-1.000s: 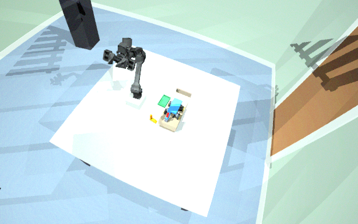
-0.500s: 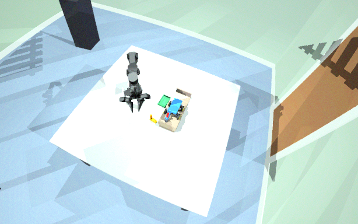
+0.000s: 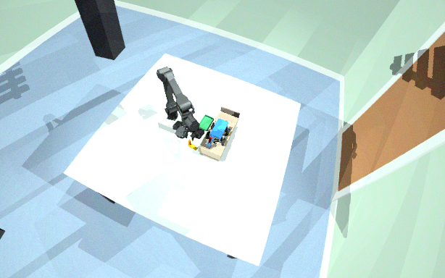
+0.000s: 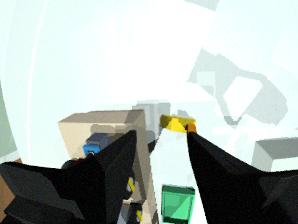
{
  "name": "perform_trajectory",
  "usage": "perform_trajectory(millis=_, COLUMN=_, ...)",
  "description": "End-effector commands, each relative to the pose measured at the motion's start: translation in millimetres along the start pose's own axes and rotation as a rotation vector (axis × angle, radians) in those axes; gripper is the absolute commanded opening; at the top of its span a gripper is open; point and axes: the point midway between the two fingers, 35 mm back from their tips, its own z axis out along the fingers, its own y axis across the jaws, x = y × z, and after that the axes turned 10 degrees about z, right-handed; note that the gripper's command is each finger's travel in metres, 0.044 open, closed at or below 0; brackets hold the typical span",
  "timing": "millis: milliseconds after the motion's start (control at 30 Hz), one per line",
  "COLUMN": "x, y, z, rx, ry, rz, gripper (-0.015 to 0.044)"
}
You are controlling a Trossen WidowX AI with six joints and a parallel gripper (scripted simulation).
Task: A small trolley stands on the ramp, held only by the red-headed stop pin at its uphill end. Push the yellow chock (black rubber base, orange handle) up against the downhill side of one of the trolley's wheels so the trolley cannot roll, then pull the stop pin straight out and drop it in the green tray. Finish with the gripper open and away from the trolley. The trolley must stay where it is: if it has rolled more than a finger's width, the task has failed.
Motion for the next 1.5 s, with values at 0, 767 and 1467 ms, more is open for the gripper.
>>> perform_trajectory(millis=0, x=32.7, y=-30.8, z=22.0, rx=0.201, ry=0.077, rz=0.059, gripper=0.0190)
perform_trajectory(millis=767, x=42.1, y=-46.8, z=66.4, rx=0.239, ry=0.086, rz=0.069, gripper=0.0190)
perform_trajectory(millis=1467, x=44.7, y=-53.1, z=92.9, rx=0.239, ry=0.086, rz=0.069, gripper=0.0190)
